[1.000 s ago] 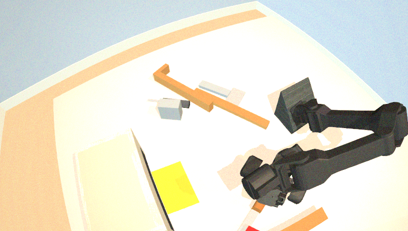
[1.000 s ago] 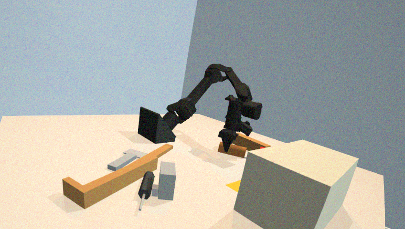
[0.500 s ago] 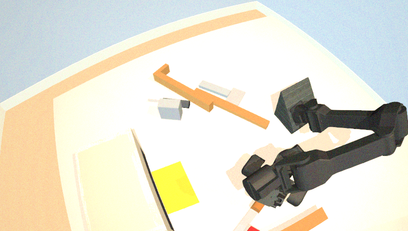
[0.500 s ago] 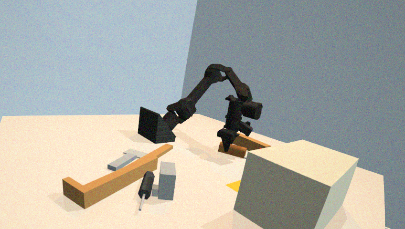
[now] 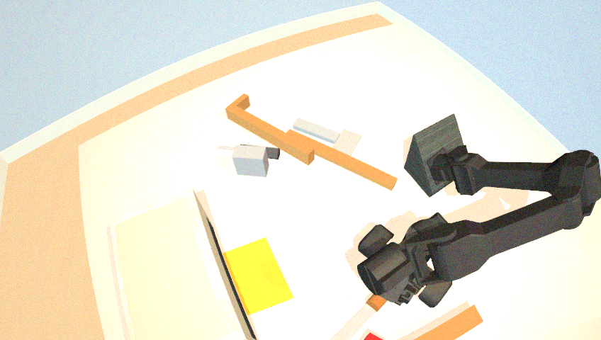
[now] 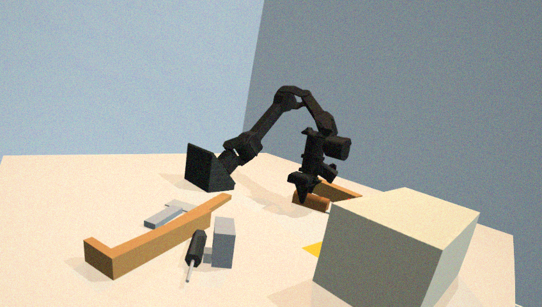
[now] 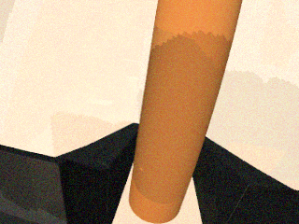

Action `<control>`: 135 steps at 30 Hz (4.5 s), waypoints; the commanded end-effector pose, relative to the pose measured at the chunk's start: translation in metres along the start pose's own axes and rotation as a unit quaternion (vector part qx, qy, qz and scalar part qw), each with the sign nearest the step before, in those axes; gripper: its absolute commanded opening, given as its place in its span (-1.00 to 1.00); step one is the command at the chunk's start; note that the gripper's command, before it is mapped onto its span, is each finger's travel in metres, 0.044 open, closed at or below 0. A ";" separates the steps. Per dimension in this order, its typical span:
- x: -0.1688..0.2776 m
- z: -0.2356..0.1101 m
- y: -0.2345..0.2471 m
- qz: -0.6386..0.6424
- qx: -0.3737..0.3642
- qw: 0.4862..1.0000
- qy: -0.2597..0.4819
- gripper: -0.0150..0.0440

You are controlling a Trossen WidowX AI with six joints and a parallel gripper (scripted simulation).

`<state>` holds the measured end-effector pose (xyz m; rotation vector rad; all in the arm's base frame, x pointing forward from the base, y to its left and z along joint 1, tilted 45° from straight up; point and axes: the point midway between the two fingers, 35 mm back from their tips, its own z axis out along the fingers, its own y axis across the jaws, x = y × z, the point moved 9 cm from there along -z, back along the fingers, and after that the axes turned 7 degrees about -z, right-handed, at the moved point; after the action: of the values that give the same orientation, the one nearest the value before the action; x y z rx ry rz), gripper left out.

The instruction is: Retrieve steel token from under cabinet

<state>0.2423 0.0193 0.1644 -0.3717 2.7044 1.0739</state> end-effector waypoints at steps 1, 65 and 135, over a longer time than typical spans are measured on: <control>0.000 -0.001 0.000 0.014 0.000 1.000 -0.002 -0.49; 0.000 0.000 -0.001 0.222 0.000 0.975 0.000 0.19; -0.027 0.002 -0.020 0.242 0.000 0.970 -0.003 -0.49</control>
<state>0.2716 0.0118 0.1584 0.3078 2.8625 1.1759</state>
